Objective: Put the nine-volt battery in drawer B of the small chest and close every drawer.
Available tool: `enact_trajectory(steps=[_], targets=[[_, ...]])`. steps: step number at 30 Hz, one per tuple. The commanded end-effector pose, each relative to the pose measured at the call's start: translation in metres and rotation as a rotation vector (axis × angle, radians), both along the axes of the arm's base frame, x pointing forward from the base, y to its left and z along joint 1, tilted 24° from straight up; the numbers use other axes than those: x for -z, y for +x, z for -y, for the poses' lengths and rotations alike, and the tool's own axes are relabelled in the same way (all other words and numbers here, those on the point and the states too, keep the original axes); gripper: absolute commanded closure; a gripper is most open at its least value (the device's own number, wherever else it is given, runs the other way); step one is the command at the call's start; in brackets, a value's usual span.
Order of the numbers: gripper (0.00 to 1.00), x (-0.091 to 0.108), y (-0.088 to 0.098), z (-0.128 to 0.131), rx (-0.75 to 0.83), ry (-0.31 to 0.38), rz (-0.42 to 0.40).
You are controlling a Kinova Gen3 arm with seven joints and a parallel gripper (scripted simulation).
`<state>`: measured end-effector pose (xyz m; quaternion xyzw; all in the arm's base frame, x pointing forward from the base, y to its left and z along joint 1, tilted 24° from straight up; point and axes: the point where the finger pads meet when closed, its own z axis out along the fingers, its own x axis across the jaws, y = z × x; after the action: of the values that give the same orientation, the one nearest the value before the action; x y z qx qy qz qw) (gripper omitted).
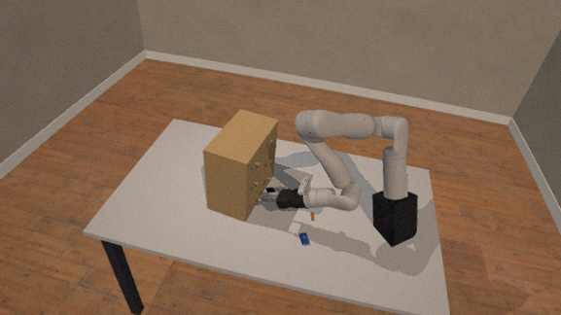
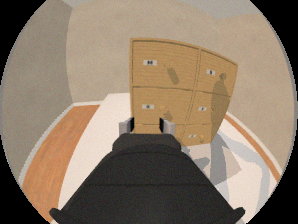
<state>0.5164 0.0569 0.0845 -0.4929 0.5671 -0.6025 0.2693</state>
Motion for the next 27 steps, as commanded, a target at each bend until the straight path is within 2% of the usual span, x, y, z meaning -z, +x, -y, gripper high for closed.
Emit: enact_trajectory(steps=[1,27], targets=[[0.0,-0.008,0.001,-0.003,0.004,0.016,-0.004],[0.0,-0.02,-0.014,-0.012,0.064,0.093,-0.19]])
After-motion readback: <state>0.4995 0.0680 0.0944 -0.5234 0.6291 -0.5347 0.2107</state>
